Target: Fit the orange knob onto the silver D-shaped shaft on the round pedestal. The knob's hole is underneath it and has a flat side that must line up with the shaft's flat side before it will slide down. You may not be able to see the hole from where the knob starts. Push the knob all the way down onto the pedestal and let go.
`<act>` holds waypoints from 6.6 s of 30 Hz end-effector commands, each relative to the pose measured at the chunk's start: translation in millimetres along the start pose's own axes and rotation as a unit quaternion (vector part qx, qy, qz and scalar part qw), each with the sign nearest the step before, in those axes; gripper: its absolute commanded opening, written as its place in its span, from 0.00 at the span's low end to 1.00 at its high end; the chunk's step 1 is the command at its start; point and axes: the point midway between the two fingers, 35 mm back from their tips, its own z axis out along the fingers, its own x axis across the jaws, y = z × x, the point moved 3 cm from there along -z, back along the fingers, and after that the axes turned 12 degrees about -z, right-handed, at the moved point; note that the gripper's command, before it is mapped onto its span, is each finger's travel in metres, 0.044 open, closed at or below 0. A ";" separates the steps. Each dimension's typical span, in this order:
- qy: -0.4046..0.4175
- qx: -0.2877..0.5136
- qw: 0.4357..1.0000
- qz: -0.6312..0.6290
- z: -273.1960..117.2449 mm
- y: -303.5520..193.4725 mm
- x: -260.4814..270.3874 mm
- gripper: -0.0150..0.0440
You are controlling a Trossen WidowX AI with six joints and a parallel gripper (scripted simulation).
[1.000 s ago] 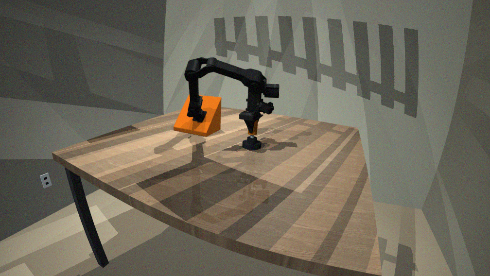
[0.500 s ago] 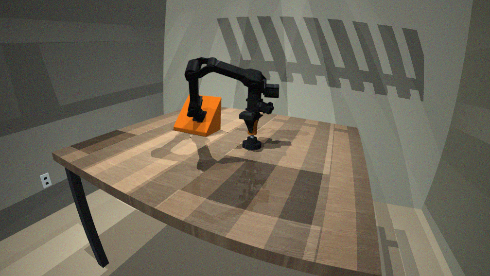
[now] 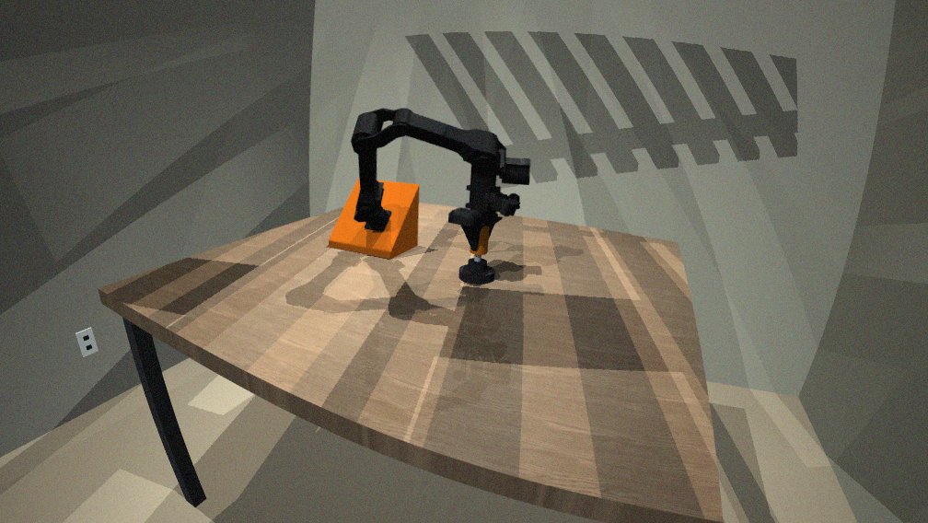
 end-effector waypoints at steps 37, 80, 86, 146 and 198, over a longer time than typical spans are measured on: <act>0.002 -0.002 0.997 0.074 -1.9 0.8 -1.6 0.25; 0.002 -0.002 0.992 0.129 -1.8 0.8 -0.3 0.25; 0.002 -0.002 0.976 0.219 -1.8 1.5 -0.1 0.25; 0.002 -0.001 0.947 0.320 3.4 -1.1 -1.0 0.25; 0.002 -0.001 0.909 0.417 3.4 -0.3 -0.8 0.25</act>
